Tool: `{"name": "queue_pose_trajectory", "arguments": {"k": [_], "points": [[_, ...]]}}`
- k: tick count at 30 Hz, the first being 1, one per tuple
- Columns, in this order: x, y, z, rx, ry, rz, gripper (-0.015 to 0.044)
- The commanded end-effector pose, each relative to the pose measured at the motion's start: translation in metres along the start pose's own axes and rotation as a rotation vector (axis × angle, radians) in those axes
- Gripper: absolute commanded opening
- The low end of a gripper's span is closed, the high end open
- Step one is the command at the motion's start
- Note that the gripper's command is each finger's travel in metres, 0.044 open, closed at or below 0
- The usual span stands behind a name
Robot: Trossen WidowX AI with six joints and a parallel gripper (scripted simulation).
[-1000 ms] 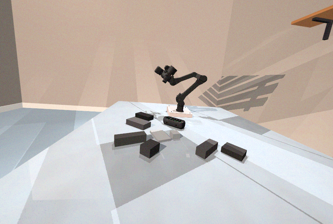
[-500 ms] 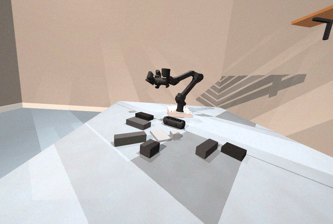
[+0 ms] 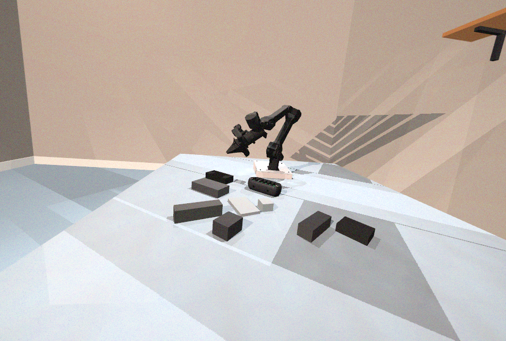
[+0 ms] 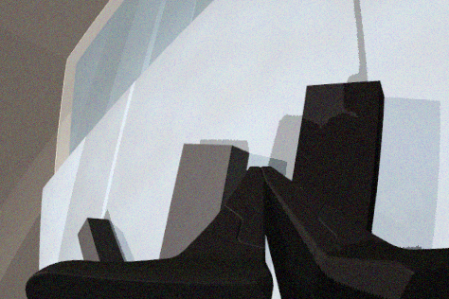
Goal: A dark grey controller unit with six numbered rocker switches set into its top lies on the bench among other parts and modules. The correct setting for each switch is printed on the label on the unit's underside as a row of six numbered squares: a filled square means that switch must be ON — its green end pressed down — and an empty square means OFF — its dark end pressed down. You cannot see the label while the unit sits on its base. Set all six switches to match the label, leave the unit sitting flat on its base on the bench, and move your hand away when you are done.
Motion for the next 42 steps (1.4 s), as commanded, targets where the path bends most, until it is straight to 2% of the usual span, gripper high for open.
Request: {"name": "queue_pose_trajectory", "arguments": {"k": [1, 7, 11, 42], "points": [[0.027, -0.003, -0.007, 0.057, 0.202, 0.032, 0.0], [0.067, -0.015, -0.028, 0.243, 0.501, 0.08, 0.0], [0.084, -0.025, -0.043, 0.389, 0.629, 0.102, 0.0], [0.108, -0.047, -0.02, 0.397, 0.635, 0.103, 0.0]]}}
Point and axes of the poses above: the point midway between the two fingers, 35 mm back from their tips, its own z axis out along the fingers, its own y axis across the jaws, x = y × z, the point moved 10 cm from there along -z, back along the fingers, and after that the axes turned 1 degree about -z, right-handed, at the moved point
